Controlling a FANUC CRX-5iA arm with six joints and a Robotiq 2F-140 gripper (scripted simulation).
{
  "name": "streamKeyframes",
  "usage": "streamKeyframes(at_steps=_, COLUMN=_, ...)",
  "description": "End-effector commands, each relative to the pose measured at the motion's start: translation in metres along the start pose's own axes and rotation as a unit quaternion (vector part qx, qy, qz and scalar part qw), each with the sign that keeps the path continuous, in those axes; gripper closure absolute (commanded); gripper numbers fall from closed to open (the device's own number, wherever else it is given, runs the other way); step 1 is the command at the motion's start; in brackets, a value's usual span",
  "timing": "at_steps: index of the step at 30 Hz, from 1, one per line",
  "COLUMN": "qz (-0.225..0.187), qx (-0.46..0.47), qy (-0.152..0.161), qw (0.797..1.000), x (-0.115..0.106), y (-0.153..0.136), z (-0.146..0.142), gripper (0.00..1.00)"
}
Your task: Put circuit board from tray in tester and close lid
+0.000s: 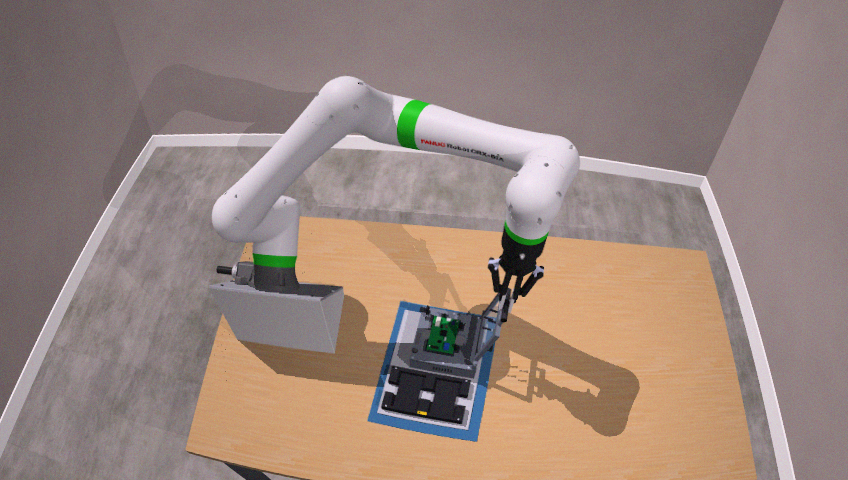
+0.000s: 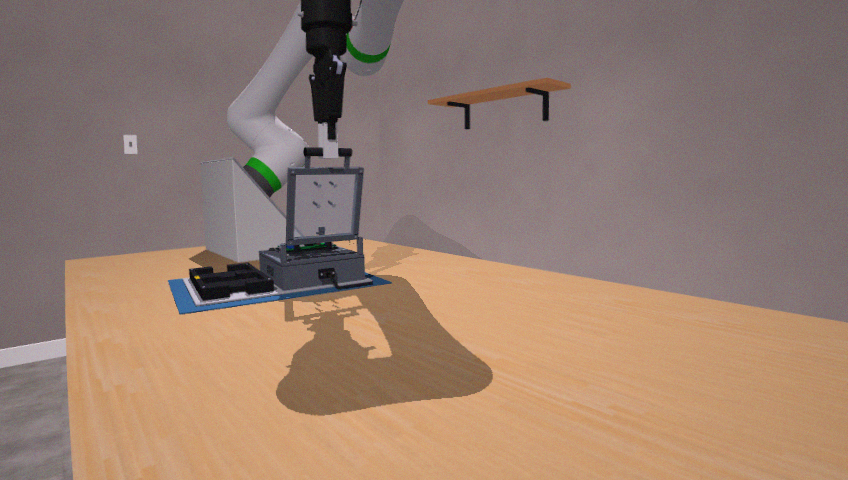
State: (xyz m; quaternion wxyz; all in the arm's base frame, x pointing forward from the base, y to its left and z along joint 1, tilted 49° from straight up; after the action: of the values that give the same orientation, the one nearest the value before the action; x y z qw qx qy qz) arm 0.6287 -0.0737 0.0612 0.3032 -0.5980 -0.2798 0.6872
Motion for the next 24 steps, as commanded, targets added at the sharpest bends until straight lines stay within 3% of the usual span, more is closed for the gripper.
streamKeyframes(at_steps=1, qz=0.000, qx=0.000, qy=0.000, qw=1.000, x=0.000, y=0.000, z=0.001, gripper=1.00)
streamKeyframes(at_steps=24, qz=0.000, qx=0.000, qy=0.000, qw=1.000, x=-0.003, y=0.001, z=0.014, gripper=1.00)
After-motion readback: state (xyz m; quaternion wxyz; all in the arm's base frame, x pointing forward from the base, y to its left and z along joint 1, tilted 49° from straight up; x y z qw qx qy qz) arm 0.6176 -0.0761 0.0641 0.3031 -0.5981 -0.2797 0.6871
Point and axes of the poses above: the point where the finger pads meet when closed, its own x axis out along the fingers, its own z axis across the jaws, y = z × x, the point moved 5 cm from there along -x, back along the fingers, and after that the axes turned 2 degrees about x, right-handed, at the moved point
